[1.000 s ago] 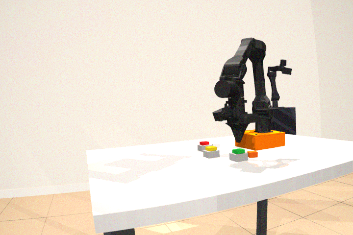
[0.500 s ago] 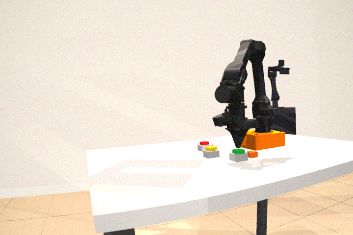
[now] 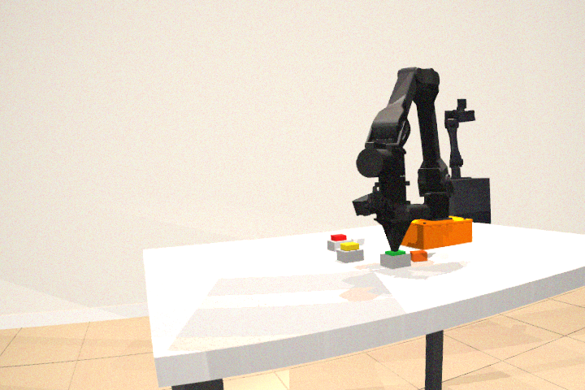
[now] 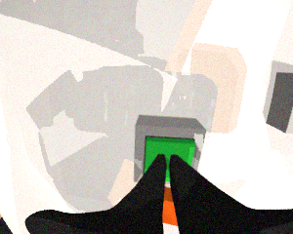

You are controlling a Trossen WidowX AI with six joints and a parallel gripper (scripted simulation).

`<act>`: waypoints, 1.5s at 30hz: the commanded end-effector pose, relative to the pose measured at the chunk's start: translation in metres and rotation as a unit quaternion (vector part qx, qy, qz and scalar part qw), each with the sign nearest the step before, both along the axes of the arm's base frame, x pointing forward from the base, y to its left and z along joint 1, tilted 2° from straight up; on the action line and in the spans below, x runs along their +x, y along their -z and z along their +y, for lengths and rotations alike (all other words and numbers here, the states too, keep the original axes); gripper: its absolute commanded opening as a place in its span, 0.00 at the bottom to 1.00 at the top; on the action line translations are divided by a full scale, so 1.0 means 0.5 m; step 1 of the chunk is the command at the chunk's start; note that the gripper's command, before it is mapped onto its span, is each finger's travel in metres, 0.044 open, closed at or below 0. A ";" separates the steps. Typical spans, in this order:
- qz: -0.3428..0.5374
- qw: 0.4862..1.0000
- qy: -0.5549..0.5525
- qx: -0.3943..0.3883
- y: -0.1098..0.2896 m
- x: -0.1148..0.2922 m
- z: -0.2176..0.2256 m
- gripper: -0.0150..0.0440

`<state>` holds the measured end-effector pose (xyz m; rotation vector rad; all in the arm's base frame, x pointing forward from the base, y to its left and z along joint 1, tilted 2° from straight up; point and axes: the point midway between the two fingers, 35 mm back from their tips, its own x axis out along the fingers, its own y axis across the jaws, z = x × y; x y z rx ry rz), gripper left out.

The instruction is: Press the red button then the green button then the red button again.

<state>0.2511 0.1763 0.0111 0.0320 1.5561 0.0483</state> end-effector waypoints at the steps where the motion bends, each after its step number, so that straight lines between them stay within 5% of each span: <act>1: 0.004 1.000 0.002 -0.002 0.004 -0.005 -0.002 0.29; 9: 0.004 1.000 0.002 -0.002 0.004 -0.005 -0.002 0.29; 18: 0.004 1.000 0.002 -0.002 -0.070 -0.004 -0.006 0.29; 23: 0.004 1.000 0.002 -0.002 -0.184 -0.004 -0.011 0.29; 28: 0.003 1.000 0.002 -0.002 -0.189 -0.003 -0.015 0.29; 37: -0.003 1.000 -0.002 -0.004 -0.182 0.063 -0.236 0.29; 45: 0.000 1.000 0.001 -0.014 -0.174 0.045 -0.457 0.29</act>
